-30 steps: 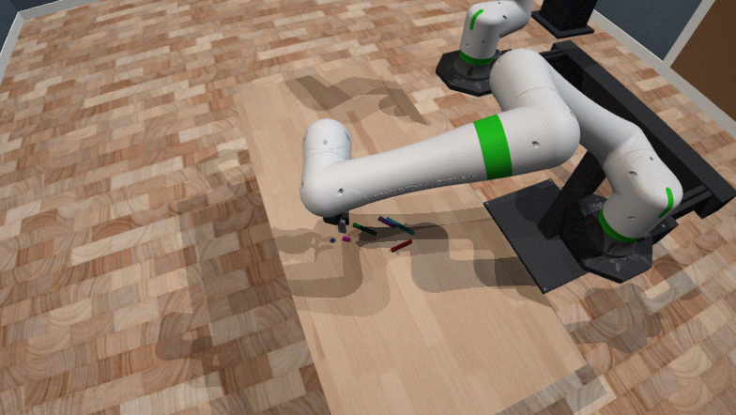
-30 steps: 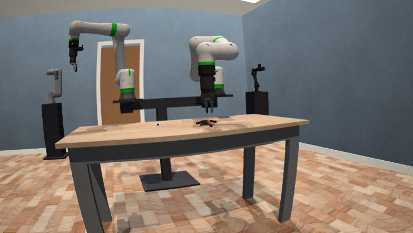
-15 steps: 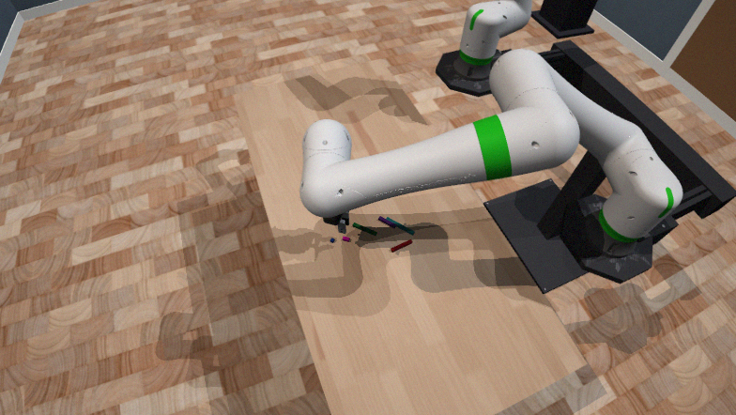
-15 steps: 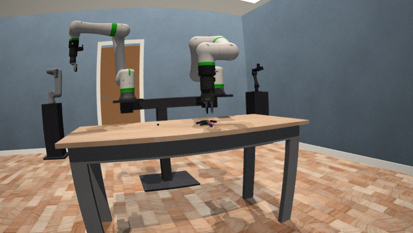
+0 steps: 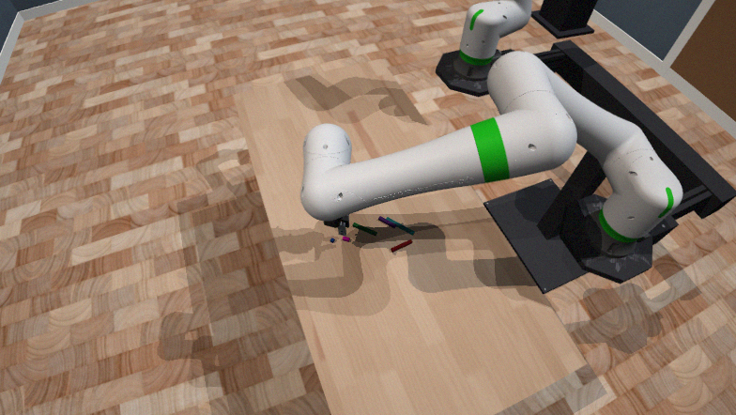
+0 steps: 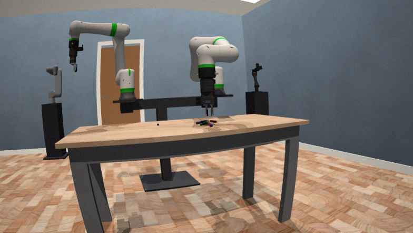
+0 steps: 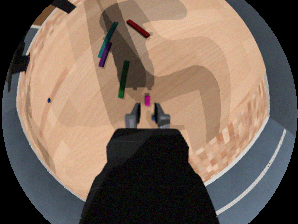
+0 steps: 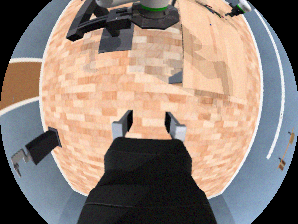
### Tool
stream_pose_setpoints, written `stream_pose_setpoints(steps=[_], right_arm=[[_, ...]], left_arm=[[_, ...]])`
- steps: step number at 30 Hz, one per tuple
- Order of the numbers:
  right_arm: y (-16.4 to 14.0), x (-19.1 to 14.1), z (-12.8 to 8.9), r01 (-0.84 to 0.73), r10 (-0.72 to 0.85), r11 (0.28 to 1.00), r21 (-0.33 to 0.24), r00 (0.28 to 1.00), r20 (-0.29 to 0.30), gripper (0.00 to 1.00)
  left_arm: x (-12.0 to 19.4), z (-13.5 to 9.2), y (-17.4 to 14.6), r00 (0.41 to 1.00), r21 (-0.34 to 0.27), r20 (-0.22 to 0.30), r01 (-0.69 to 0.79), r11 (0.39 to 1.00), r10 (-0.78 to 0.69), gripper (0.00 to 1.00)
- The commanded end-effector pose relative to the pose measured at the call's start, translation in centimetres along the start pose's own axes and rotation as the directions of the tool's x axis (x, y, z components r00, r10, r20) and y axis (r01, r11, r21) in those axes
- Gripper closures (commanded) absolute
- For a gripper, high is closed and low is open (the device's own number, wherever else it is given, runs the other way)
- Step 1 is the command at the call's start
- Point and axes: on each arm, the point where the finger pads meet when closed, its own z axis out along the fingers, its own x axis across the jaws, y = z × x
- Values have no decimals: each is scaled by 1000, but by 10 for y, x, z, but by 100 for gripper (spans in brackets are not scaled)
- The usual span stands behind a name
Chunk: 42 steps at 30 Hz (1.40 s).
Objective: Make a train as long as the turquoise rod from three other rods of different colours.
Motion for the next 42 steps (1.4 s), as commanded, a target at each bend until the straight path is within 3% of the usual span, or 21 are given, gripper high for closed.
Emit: stream_pose_setpoints(steps=[1, 21, 42], right_arm=[[0, 0, -1, 0, 0, 1000, -2, 1000, 0, 0], [0, 0, -1, 0, 0, 1000, -2, 1000, 0, 0], [0, 0, -1, 0, 0, 1000, -2, 1000, 0, 0]], left_arm=[[0, 5, 1, 1000, -3, 0, 0, 1000, 0, 46], [0, 30, 2, 1000, -3, 0, 0, 1000, 0, 46], [0, 36, 2, 1000, -3, 0, 0, 1000, 0, 46]])
